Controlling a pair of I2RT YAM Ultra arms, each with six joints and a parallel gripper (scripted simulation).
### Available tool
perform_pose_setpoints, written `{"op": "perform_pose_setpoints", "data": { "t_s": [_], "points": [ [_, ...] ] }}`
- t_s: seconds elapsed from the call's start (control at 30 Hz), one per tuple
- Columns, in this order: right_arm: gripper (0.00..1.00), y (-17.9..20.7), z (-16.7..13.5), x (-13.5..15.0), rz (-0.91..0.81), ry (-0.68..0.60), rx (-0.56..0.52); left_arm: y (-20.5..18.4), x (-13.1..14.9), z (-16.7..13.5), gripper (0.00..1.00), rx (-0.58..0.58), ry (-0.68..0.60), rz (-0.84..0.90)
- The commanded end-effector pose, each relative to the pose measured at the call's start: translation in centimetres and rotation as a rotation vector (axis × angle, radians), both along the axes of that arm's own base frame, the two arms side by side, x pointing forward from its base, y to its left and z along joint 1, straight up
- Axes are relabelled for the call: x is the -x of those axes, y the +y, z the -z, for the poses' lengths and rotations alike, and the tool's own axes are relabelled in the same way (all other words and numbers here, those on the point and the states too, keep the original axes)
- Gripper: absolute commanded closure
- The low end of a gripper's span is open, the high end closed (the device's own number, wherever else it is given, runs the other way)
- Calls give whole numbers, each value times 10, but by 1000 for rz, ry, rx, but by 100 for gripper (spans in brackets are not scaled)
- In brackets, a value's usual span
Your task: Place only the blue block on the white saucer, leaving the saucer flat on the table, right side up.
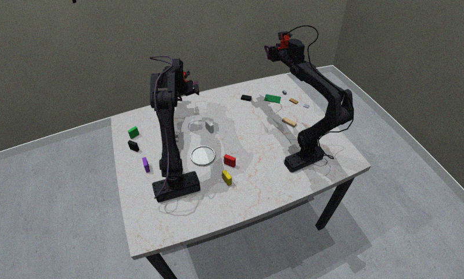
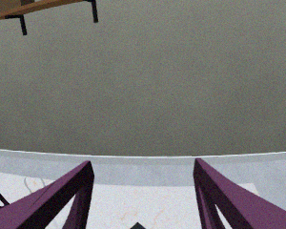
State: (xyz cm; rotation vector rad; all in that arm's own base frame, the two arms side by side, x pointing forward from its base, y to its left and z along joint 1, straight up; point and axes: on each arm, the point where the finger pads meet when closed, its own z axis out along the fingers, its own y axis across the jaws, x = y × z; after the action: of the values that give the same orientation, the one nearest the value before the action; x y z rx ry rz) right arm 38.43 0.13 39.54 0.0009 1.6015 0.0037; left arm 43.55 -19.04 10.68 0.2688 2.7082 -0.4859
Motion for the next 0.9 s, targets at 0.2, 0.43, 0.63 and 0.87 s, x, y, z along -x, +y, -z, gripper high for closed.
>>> {"op": "perform_pose_setpoints", "data": {
  "t_s": [0.2, 0.43, 0.63, 0.87],
  "points": [
    [32, 0, -6, 1, 1, -15, 1, -1, -3, -9, 0, 9, -23, 1],
    [32, 0, -6, 1, 1, -15, 1, -1, -3, -9, 0, 9, -23, 1],
    [32, 0, -6, 1, 1, -15, 1, 2, -6, -11, 0, 6, -43, -23],
    [32, 0, -6, 1, 1, -15, 1, 30, 12, -10, 0, -23, -56, -133]
  ]
}}
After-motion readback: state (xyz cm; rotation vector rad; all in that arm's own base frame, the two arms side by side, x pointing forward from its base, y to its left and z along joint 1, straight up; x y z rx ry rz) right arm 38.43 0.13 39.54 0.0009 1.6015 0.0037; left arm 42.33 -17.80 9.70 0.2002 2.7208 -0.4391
